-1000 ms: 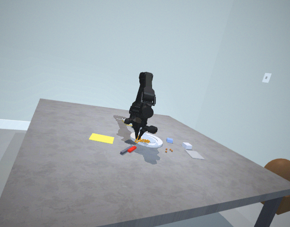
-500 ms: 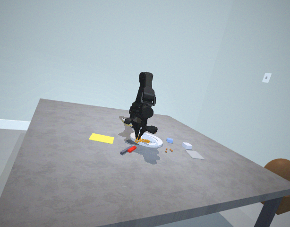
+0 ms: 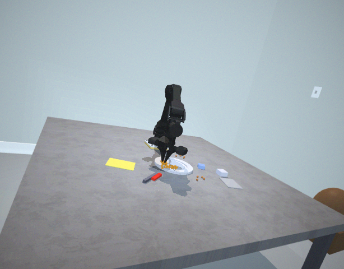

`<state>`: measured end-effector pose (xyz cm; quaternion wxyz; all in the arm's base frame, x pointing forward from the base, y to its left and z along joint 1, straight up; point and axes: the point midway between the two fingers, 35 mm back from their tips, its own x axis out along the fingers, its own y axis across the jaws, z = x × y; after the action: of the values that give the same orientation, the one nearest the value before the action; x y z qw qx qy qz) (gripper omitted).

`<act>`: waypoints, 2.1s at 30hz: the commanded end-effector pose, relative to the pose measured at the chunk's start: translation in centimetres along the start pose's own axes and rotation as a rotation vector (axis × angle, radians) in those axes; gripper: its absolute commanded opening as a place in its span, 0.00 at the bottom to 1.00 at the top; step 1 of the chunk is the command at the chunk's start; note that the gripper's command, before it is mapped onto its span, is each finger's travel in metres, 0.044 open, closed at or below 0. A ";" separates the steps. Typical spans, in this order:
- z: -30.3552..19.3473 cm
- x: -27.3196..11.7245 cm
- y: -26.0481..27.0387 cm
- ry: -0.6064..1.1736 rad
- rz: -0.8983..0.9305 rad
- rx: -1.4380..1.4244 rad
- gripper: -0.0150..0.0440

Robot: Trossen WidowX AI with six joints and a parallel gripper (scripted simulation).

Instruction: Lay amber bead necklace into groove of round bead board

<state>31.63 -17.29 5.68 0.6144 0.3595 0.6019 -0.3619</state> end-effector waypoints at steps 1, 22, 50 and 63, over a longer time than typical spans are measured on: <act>0.1 -1.1 0.1 -0.011 0.010 -0.003 0.25; -4.7 -1.0 1.6 -0.006 0.011 -0.003 0.25; -4.5 1.0 1.7 -0.016 0.016 -0.007 0.39; -4.6 0.2 1.6 -0.012 0.014 -0.005 0.97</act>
<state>31.14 -12.02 4.84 0.6238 0.3605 0.5985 -0.3504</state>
